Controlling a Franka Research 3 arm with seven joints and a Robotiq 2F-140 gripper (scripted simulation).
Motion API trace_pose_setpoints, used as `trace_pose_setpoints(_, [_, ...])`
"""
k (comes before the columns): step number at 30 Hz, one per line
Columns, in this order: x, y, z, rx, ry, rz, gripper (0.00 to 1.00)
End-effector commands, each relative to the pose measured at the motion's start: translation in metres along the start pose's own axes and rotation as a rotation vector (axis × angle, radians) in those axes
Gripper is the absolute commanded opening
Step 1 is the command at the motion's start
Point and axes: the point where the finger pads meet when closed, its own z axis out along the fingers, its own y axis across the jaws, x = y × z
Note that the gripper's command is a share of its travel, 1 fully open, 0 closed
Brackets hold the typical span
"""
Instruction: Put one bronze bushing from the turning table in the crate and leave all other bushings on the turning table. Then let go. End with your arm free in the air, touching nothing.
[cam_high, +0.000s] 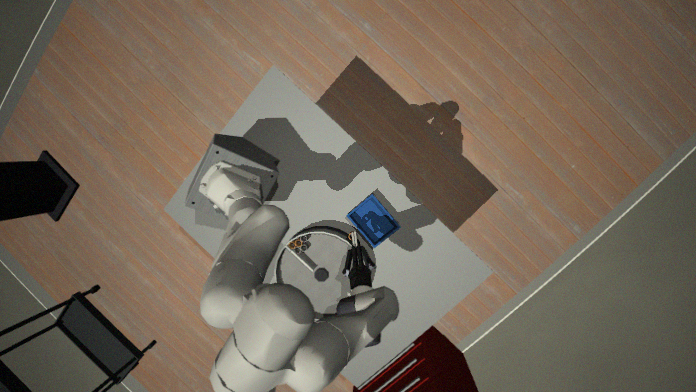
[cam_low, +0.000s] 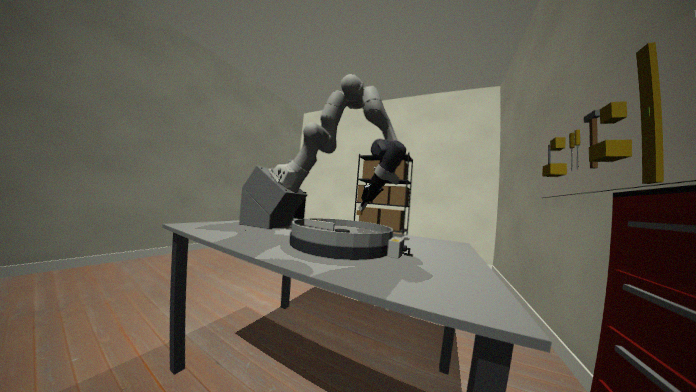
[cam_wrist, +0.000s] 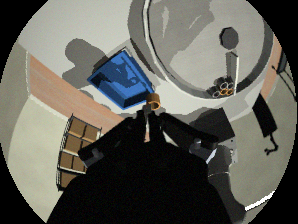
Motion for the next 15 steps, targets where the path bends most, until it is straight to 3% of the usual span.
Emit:
trace_pose_setpoints(1, [-0.003, -0.037, 0.005, 0.01, 0.0, 0.121, 0.0])
trace_pose_setpoints(8, [-0.006, -0.08, 0.011, 0.01, 0.0, 0.121, 0.0])
trace_pose_setpoints(15, [-0.006, -0.09, 0.012, 0.01, 0.0, 0.121, 0.0])
